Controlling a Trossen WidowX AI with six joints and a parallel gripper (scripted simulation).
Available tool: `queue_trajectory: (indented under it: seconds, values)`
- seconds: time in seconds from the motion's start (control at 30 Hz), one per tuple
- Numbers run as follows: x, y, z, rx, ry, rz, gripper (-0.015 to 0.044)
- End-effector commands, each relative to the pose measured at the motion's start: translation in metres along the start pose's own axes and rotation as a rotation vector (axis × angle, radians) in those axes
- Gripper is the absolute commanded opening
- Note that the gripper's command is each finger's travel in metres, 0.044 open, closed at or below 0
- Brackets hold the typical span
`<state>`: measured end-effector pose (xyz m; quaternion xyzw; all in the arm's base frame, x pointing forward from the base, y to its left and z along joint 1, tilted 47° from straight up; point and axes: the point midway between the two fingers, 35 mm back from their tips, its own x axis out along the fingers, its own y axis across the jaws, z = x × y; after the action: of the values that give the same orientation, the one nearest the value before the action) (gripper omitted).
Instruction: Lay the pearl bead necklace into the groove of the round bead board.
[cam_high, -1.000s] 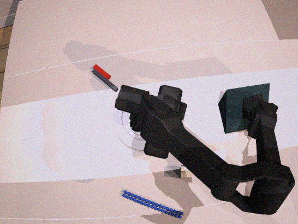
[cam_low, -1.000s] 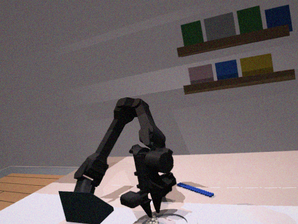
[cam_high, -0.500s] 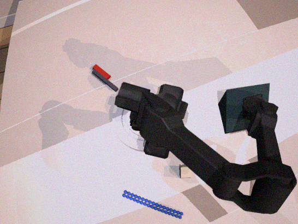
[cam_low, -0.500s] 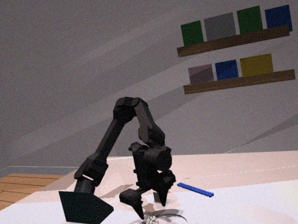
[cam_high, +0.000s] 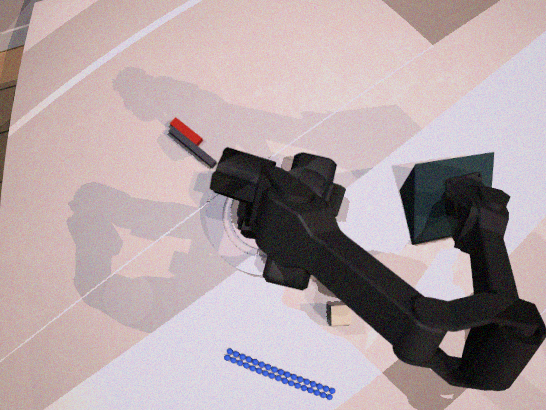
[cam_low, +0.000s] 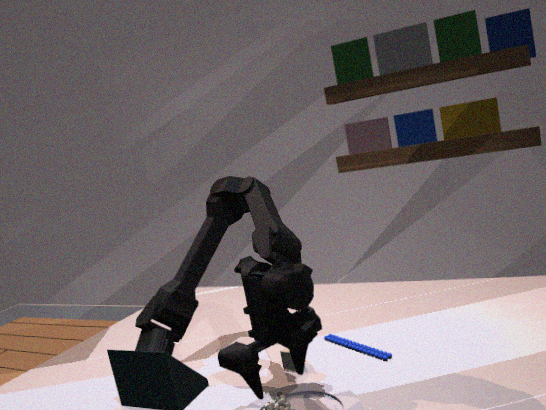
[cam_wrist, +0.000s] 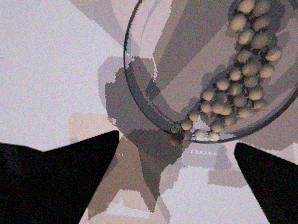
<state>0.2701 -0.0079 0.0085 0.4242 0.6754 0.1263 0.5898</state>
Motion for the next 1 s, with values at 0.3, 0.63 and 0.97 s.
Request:
queue_trajectory:
  seconds: [0.3, 0.63, 0.97]
  values:
    - [-0.007, -0.011, 0.004, 0.123, -0.002, -0.007, 0.0361]
    - [-0.022, -0.035, 0.010, 0.424, -0.003, -0.007, 0.0120]
    - [-0.013, -0.034, 0.011, 0.412, -0.008, -0.008, 0.0120]
